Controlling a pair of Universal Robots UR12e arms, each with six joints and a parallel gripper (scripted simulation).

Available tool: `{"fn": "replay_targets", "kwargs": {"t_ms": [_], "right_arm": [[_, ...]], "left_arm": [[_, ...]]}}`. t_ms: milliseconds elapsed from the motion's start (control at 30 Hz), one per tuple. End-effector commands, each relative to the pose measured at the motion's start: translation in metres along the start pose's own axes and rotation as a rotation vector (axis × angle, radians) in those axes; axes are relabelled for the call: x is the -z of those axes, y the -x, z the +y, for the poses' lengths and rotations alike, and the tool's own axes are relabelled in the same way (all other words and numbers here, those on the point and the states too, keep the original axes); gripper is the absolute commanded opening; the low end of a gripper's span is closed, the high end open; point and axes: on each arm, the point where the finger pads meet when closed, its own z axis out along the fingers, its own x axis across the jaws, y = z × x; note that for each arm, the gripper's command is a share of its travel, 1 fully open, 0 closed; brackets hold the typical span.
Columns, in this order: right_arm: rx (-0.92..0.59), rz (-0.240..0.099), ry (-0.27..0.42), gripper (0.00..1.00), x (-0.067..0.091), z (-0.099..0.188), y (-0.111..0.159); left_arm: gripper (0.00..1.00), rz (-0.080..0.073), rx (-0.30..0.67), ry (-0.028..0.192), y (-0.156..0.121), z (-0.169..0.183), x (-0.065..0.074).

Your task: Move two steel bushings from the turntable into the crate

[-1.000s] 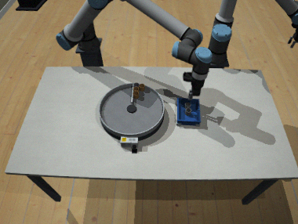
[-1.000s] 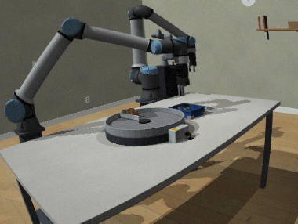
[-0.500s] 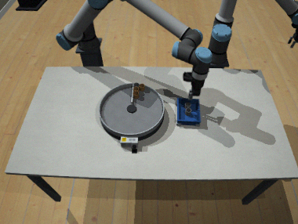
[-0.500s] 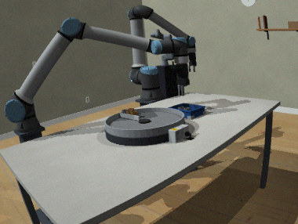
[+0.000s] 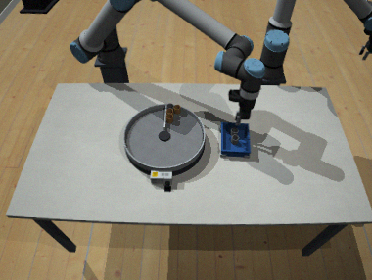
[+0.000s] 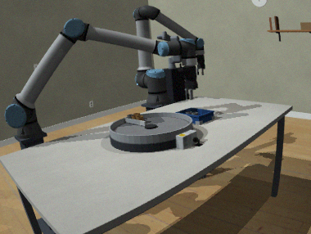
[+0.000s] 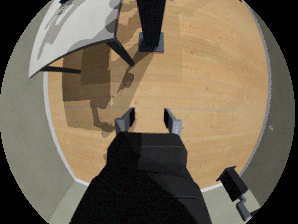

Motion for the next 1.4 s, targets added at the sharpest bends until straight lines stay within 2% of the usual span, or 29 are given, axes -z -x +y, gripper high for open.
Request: {"fn": "replay_targets", "kwargs": {"t_ms": [0,100,167,1367], "right_arm": [[0.000,-0.001,0.002,1.00,0.035,0.001,0.000],[0.000,-0.001,0.002,1.00,0.072,0.000,0.000],[0.000,-0.001,0.002,1.00,0.081,0.000,0.000],[0.000,-0.001,0.002,1.00,0.082,0.000,0.000]], "left_arm": [[1.00,0.000,0.000,0.002,0.000,0.001,0.001],[1.00,0.000,0.000,0.002,0.000,0.001,0.001],[1.00,0.000,0.000,0.002,0.000,0.001,0.001],[1.00,0.000,0.000,0.002,0.000,0.001,0.001]]}}
